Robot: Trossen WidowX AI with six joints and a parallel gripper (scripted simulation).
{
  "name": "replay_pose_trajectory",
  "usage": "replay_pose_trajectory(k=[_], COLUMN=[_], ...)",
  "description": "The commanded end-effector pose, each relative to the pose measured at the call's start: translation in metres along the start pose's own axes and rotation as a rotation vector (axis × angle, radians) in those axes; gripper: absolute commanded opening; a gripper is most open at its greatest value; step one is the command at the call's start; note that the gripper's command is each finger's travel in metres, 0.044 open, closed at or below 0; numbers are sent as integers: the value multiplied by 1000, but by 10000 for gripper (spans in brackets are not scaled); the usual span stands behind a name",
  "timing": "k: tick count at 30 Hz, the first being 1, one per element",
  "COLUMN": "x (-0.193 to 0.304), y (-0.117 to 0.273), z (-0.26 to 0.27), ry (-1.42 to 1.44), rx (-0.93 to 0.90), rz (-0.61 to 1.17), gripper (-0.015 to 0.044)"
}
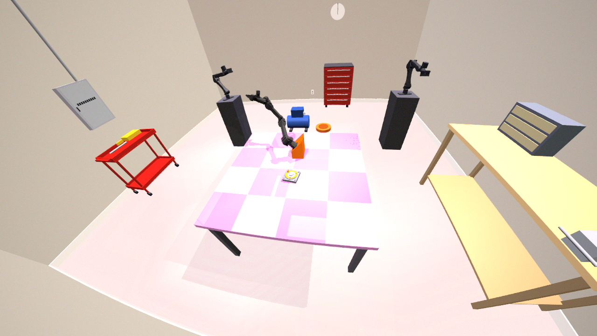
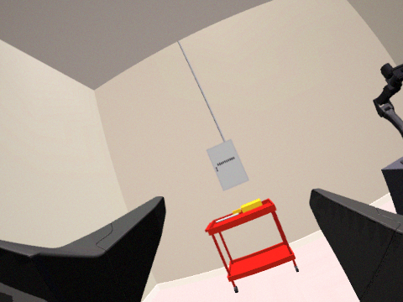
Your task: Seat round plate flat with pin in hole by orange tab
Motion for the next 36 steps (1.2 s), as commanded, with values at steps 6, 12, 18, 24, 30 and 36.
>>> replay_pose_trajectory(k=[6,12,18,24,30,36], x=[27,58,98,138,179,210], y=[-35,-54,-54,-34,6,59], z=[88,175,273,367,449,521], ry=[-41,-82,-122,-151,-97,-58], rx=[-177,-343,-524,-697,-854,-1018], rz=[103,222,377,545,709,813], gripper=[242,85,0,0,0,0])
Point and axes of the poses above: the point midway between the two fingers, 35 mm back from their tips, its own y axis back along the fingers, its own z axis across the jaws, x = y × z, the point moved 3 cm from there along y, back along the fingers, and after that the axes turned 5 degrees about -y, right-handed, at the moved point
